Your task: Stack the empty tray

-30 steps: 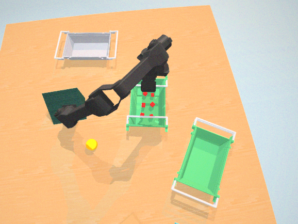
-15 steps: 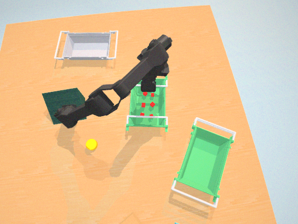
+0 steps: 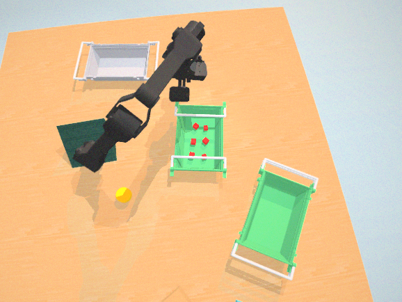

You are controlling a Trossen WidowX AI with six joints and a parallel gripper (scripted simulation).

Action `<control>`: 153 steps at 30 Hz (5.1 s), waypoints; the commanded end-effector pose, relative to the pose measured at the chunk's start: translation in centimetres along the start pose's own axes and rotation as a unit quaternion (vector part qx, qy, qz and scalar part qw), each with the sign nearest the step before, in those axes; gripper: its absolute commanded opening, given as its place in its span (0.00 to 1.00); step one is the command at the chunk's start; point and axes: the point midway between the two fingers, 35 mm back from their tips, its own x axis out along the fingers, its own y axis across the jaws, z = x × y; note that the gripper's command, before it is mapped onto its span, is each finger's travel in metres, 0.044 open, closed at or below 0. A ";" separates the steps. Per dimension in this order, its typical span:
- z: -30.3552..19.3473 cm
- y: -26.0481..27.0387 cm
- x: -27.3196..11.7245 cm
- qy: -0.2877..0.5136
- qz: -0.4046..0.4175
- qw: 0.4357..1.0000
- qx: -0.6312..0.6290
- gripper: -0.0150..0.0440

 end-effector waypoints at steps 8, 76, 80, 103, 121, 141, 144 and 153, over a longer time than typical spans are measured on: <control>-17.8 7.9 -0.3 0.015 0.002 1.000 -0.014 1.00; -27.5 8.0 10.0 0.012 -0.023 1.000 -0.012 0.52; -27.5 8.0 10.0 0.012 -0.023 1.000 -0.012 0.47; -27.4 8.4 7.1 0.012 -0.023 1.000 -0.012 0.25; -27.3 8.4 2.0 0.012 -0.023 1.000 -0.012 0.25; -26.9 11.2 -2.2 0.012 -0.022 1.000 -0.012 0.25; -26.9 11.5 -2.9 0.012 -0.022 1.000 -0.012 0.25; -26.8 12.1 -4.5 0.012 -0.022 1.000 -0.012 0.25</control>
